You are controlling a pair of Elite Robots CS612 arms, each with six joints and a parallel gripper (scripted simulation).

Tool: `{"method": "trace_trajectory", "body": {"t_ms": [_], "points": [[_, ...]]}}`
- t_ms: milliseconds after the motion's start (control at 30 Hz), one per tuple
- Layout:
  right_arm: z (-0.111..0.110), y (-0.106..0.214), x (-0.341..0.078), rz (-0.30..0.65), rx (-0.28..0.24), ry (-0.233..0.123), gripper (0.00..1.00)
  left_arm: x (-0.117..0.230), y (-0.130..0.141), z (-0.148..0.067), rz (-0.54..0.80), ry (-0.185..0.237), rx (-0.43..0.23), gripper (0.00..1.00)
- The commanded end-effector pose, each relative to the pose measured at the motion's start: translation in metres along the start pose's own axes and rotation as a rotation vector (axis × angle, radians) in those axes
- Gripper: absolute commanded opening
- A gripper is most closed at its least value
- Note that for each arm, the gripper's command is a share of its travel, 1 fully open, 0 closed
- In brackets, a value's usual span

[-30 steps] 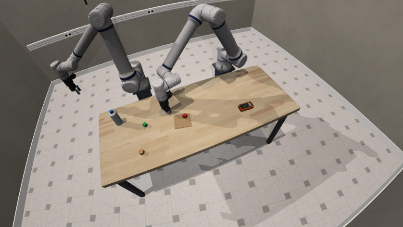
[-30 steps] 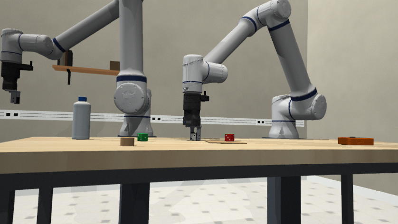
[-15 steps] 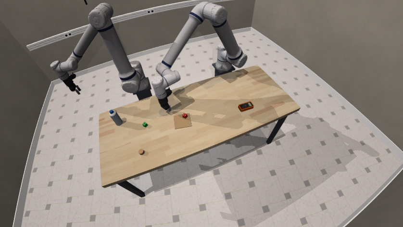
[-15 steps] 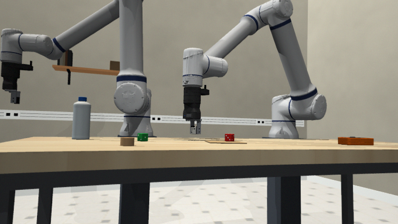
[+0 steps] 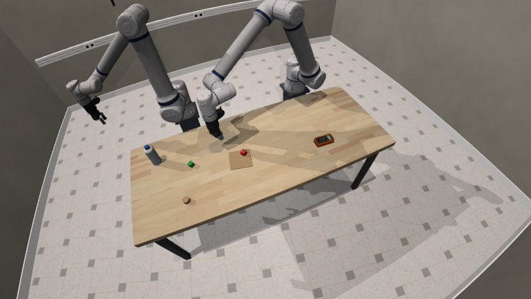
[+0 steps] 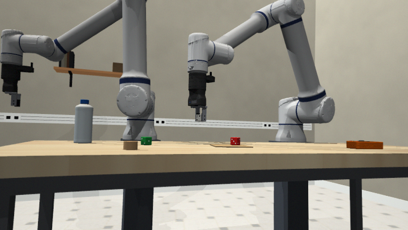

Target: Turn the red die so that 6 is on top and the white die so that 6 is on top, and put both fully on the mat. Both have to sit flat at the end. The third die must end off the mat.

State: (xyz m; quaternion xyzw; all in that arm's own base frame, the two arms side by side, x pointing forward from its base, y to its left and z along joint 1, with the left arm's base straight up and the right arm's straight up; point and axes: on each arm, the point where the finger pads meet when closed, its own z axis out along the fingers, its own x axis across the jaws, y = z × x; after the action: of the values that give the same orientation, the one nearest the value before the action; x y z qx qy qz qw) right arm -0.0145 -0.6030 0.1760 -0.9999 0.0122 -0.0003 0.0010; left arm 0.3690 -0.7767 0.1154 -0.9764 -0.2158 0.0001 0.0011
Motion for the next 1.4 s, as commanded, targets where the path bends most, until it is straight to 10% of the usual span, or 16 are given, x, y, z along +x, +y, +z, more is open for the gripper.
{"method": "trace_trajectory", "body": {"t_ms": [0,867,1367], "points": [[-0.001,0.001,0.0,0.0,-0.002,0.0,1.0,0.0,0.001,-0.004,0.0,0.0,-0.002,0.57],[-0.001,0.001,0.0,0.0,-0.002,0.0,1.0,0.0,0.009,0.011,-0.008,0.0,-0.023,0.57],[-0.001,0.001,0.0,0.0,-0.002,0.0,1.0,0.0,0.009,0.012,-0.008,0.001,-0.242,0.57]]}}
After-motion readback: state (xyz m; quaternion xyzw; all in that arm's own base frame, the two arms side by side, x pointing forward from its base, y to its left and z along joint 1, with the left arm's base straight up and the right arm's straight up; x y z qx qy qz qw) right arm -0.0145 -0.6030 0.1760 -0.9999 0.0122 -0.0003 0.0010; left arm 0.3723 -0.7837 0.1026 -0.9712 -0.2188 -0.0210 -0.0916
